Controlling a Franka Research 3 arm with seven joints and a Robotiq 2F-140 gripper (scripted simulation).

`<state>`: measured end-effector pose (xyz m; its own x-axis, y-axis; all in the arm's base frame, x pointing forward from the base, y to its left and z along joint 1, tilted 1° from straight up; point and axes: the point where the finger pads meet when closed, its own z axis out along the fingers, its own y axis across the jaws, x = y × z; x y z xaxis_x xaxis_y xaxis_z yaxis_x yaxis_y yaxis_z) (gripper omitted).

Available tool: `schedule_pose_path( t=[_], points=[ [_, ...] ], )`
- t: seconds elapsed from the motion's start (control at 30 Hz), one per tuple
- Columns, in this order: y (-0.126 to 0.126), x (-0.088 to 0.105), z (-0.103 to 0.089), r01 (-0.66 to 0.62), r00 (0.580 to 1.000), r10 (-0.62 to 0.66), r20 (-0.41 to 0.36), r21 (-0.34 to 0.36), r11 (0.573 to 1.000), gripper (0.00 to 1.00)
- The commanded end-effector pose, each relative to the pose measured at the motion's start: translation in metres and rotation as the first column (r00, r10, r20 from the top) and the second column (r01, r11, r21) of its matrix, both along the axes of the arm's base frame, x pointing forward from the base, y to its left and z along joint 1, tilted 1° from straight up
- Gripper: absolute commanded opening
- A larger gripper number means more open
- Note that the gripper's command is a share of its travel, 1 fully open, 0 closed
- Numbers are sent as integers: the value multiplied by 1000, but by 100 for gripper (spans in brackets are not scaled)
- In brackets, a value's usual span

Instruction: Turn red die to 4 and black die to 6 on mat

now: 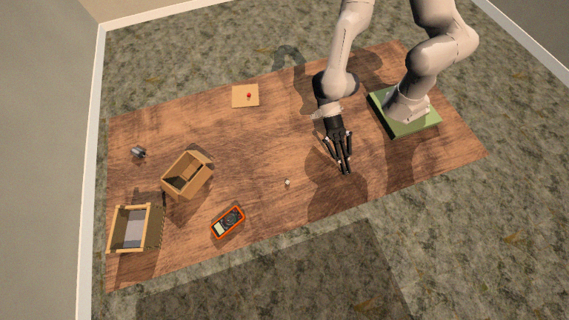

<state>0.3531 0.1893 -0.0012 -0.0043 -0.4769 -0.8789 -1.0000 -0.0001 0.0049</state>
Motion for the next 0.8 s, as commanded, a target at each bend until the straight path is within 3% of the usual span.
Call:
schedule_pose_path(
  t=[0.0,0.77],
  points=[
    [-1,1,-1,-1,1000,1,6,-2,1000,16],
    [-1,1,-5,-1,1000,1,6,-2,1000,16]
  ],
)
